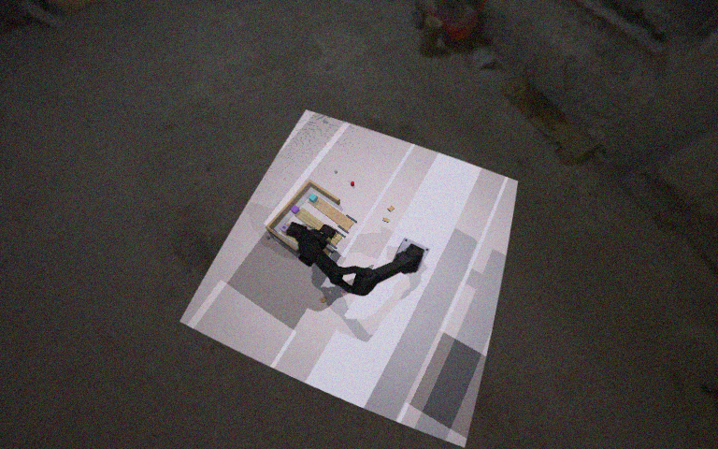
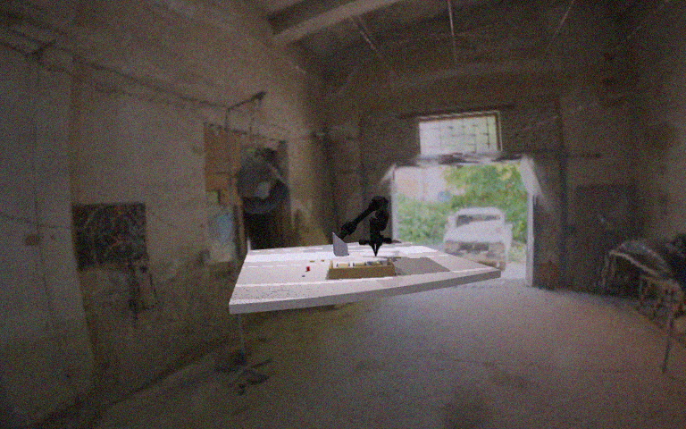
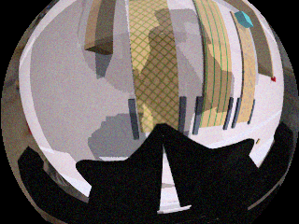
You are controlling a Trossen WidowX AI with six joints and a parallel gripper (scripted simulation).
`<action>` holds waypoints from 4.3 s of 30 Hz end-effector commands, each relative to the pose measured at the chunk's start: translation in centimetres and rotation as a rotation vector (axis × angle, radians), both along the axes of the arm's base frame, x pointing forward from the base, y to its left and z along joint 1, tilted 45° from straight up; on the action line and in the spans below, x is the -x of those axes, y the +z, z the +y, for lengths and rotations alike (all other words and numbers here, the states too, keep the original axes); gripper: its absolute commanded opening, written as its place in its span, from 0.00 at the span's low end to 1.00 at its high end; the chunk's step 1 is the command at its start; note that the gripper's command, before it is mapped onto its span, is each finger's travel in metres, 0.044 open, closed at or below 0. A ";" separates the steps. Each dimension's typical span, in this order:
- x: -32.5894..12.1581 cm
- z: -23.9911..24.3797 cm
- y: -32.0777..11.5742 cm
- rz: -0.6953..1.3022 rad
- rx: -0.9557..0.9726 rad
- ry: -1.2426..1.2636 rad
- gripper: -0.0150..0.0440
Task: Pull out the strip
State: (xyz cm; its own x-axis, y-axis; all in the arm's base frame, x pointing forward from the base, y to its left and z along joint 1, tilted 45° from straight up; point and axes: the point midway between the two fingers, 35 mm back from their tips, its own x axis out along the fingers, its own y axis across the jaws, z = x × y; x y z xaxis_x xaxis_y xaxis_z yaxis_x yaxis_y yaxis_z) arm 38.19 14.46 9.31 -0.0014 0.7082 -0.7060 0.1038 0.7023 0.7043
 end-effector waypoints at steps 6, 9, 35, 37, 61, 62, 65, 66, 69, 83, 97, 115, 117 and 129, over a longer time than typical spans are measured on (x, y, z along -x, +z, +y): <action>0.1 1.0 -1.1 0.003 0.004 -0.002 0.25; 0.1 1.3 -1.5 0.003 0.004 -0.002 0.25; 0.5 3.0 -3.1 0.003 0.001 -0.003 0.25; 0.5 3.0 -3.1 0.003 0.001 -0.003 0.25; 0.5 3.2 -3.2 0.003 0.001 -0.003 0.25; 0.5 3.2 -3.2 0.003 0.001 -0.003 0.25; 0.4 3.2 -3.2 0.003 0.001 -0.003 0.25; 0.4 3.2 -3.2 0.003 0.001 -0.003 0.25; 0.4 3.2 -3.3 0.003 0.001 -0.003 0.25; 1.9 3.4 -3.2 0.004 0.001 -0.002 0.25; 4.0 3.7 -3.0 0.005 0.000 -0.002 0.25; 6.7 4.0 -2.8 0.007 0.000 -0.002 0.25; 7.1 4.1 -2.8 0.007 0.000 -0.002 0.25; 8.9 4.3 -2.6 0.008 0.000 -0.002 0.25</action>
